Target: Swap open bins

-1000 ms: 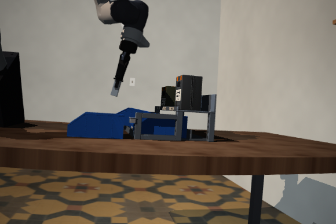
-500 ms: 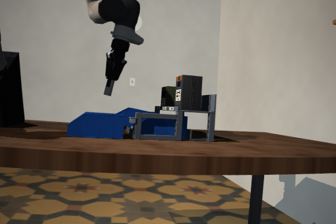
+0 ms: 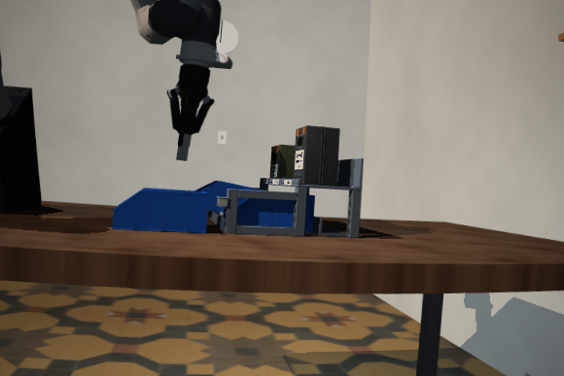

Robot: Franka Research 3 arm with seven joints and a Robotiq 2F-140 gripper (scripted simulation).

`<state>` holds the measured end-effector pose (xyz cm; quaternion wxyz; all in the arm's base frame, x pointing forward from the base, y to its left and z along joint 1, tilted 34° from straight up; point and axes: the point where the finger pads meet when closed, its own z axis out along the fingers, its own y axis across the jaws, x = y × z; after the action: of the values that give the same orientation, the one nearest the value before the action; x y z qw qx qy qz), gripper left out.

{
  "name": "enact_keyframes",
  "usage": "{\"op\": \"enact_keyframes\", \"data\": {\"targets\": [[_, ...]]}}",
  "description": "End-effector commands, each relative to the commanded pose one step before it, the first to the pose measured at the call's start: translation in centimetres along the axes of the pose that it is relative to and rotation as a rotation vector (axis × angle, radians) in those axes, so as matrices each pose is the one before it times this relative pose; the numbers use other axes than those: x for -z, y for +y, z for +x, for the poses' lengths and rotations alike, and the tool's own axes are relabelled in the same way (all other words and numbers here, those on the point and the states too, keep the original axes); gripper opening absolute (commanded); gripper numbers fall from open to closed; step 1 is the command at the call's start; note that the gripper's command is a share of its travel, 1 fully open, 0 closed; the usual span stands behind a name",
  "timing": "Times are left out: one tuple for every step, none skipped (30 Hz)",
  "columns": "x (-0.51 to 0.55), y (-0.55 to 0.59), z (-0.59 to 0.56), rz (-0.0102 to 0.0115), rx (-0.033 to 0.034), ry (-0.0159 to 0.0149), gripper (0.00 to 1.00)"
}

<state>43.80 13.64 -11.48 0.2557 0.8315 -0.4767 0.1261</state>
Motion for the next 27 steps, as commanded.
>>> {"op": "enact_keyframes", "data": {"targets": [[0.005,-0.461,-0.179,0.04115,-0.27528,0.02225,0.0],[0.0,0.0,0.0,0.0,0.0,0.0,0.0],[0.0,0.0,0.0,0.0,0.0,0.0,0.0],[0.0,0.0,0.0,0.01273,-0.07622,0.00688,0.0],[0.0,0.0,0.0,0.00488,-0.0317,0.00248,0.0],[0.0,0.0,0.0,0.00458,-0.03168,0.00265,0.0],[0.0,0.0,0.0,0.00395,-0.03111,0.00234,0.0],[0.0,0.0,0.0,0.00243,-0.02191,0.00146,0.0],[0.0,0.0,0.0,0.0,0.0,0.0,0.0],[0.0,0.0,0.0,0.0,0.0,0.0,0.0],[0.0,0.0,0.0,0.0,0.0,0.0,0.0],[-0.001,0.0,0.0,0.0,0.0,0.0,0.0],[-0.004,0.0,0.0,0.0,0.0,0.0,0.0],[-0.009,0.0,0.0,0.0,0.0,0.0,0.0],[-0.017,0.0,0.0,-0.00001,0.0,0.0,0.0],[-0.028,0.0,0.0,-0.00001,0.0,0.0,0.0],[-0.04,0.0,0.0,-0.00002,0.0,0.0,0.0],[-0.054,0.0,0.0,-0.00003,0.0,0.0,0.0],[0.0,0.0,0.0,0.0,0.0,0.0,0.0],[0.0,0.0,0.0,0.0,0.0,0.0,0.0],[-0.069,0.0,0.0,-0.00004,0.0,0.0,0.0],[-0.085,0.0,0.0,-0.00005,0.0,-0.00001,0.0],[-0.102,0.001,0.0,-0.00006,0.0,-0.00001,0.0],[-0.121,0.001,0.0,-0.00005,0.0,-0.00001,0.0],[-0.141,0.0,-0.001,0.00001,0.0,0.0,0.0],[-0.16,0.001,0.0,0.0,0.0,0.0,0.0],[-0.179,0.001,0.0,-0.00001,0.0,0.0,0.0]]}}
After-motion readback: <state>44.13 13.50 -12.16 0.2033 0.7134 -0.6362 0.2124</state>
